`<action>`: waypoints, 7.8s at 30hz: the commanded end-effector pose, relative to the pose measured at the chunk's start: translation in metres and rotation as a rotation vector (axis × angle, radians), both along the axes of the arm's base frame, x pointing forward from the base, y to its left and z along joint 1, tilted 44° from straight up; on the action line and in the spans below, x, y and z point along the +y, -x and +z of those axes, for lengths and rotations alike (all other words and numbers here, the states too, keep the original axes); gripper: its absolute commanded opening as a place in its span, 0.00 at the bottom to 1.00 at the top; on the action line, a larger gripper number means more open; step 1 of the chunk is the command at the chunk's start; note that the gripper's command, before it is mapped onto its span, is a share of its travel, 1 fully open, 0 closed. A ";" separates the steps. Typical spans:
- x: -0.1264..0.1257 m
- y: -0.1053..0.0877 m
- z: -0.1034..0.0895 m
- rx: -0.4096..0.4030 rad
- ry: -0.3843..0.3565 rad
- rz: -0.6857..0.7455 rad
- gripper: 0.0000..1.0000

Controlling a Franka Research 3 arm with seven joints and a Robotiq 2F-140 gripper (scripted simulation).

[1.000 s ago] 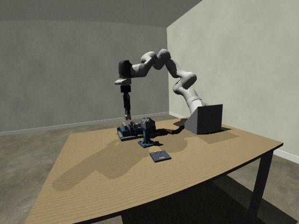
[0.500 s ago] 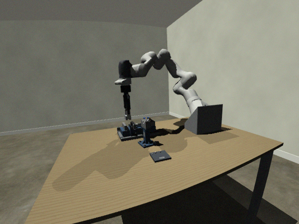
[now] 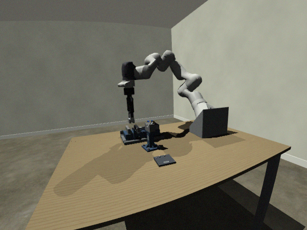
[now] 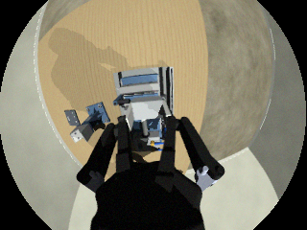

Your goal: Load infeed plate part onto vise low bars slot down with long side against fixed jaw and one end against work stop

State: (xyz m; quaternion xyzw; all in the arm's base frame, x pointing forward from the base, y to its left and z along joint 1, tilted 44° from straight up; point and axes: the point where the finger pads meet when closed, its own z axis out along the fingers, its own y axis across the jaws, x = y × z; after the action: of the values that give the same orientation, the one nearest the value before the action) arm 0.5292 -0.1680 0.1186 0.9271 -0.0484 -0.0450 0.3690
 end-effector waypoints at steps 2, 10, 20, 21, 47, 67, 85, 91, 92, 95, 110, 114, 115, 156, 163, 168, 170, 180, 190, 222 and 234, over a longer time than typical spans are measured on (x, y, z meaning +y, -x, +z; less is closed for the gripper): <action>0.000 -0.001 0.000 -0.004 0.001 0.001 0.00; -0.001 -0.001 -0.001 -0.004 0.001 0.001 0.00; -0.003 -0.001 -0.004 -0.004 0.001 0.002 0.00; -0.004 0.000 -0.004 -0.004 0.001 0.002 0.00; -0.014 0.001 -0.015 -0.004 0.001 0.002 0.00; -0.016 0.002 -0.018 -0.004 0.001 0.002 0.00; -0.016 0.002 -0.018 -0.004 0.001 0.002 0.00; -0.016 0.002 -0.018 -0.004 0.001 0.002 0.00; -0.016 0.002 -0.018 -0.004 0.001 0.002 0.00; -0.016 0.002 -0.018 -0.004 0.001 0.002 0.00; -0.016 0.002 -0.018 -0.004 0.001 0.002 0.00; -0.016 0.002 -0.018 -0.004 0.001 0.002 0.00; -0.017 0.002 -0.018 -0.004 0.001 0.002 0.00; -0.024 0.003 -0.026 -0.004 0.001 0.001 0.00; -0.026 0.003 -0.028 -0.004 0.001 0.002 0.00; -0.027 0.003 -0.029 -0.004 0.001 0.002 0.00; -0.027 0.004 -0.029 -0.004 0.001 0.002 0.00; -0.029 0.004 -0.031 -0.004 0.001 0.002 0.00; -0.029 0.004 -0.032 -0.004 0.001 0.002 0.00; -0.030 0.004 -0.032 -0.004 0.001 0.002 0.00; -0.030 0.004 -0.032 -0.004 0.001 0.002 0.00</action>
State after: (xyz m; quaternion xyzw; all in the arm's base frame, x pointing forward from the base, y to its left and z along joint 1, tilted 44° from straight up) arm 0.5243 -0.1975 0.0872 0.9270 -0.0484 -0.0449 0.3691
